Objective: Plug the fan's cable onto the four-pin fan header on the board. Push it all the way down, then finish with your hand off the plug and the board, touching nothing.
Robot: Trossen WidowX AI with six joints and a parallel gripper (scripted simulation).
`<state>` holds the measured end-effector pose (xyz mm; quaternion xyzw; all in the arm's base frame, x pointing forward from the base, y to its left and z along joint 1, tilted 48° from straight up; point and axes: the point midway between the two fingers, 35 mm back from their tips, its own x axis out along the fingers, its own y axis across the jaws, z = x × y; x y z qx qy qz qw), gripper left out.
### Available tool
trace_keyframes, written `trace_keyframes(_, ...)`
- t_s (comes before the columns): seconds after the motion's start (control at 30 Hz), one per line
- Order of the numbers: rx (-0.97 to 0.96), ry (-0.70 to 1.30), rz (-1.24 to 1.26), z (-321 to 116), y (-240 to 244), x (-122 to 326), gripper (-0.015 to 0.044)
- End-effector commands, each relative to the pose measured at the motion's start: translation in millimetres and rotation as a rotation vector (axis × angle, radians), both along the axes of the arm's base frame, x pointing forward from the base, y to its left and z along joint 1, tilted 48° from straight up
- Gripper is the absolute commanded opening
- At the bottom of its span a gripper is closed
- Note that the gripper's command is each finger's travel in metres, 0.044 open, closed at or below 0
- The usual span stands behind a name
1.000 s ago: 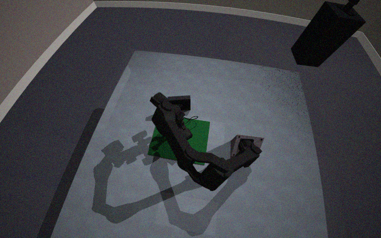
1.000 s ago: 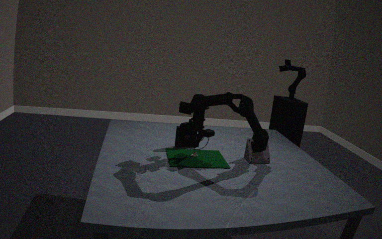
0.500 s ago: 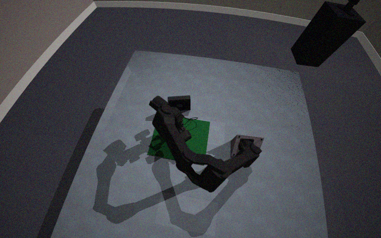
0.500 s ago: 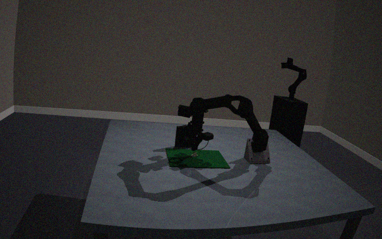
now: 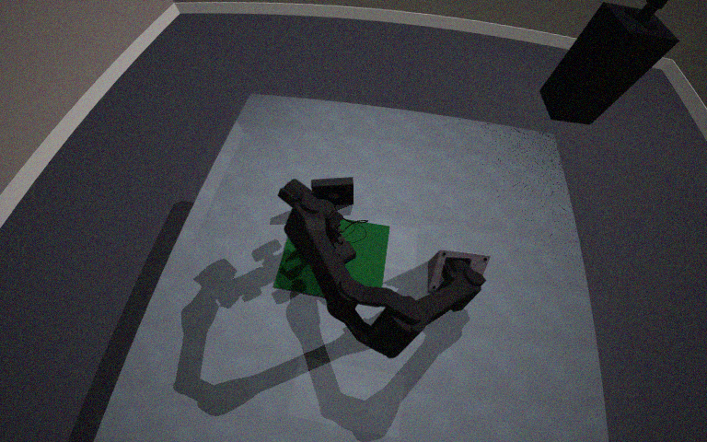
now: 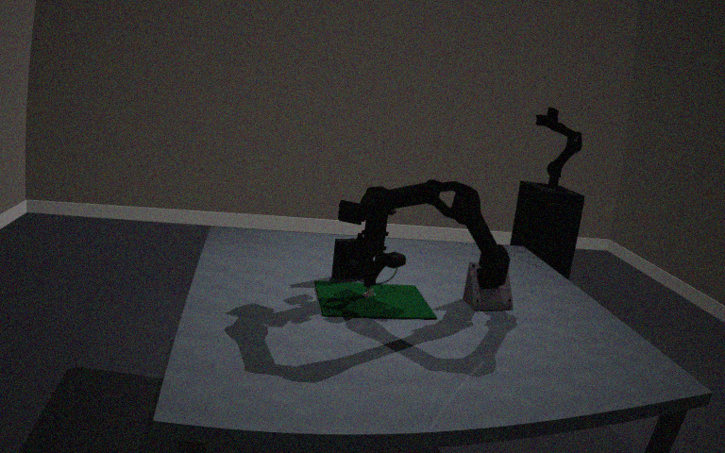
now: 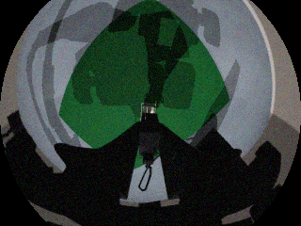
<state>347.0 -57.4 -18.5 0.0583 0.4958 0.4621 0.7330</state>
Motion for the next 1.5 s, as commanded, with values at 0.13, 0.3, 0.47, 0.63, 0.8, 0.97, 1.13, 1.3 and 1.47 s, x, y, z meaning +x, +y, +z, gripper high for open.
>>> trace_keyframes(0.13,0.006,0.007,-0.005,0.2,1.9,-2.1,0.0)
trace_keyframes(0.3,0.006,0.005,-0.004,0.2,1.8,-1.3,0.0)
trace_keyframes(0.47,0.006,0.004,-0.003,0.1,1.6,-0.7,0.0)
trace_keyframes(0.63,0.005,0.003,-0.002,-0.2,1.3,0.4,0.0)
trace_keyframes(0.8,0.005,0.0,0.0,0.1,1.3,1.4,0.0)
trace_keyframes(0.97,0.005,0.0,0.0,0.0,1.4,1.5,0.0)
trace_keyframes(1.13,0.005,0.0,0.0,-0.6,2.1,1.4,0.0)
trace_keyframes(1.3,0.005,0.0,0.0,-1.3,3.1,1.1,0.0)
trace_keyframes(1.47,0.005,0.002,-0.001,-2.0,3.7,0.5,0.0)
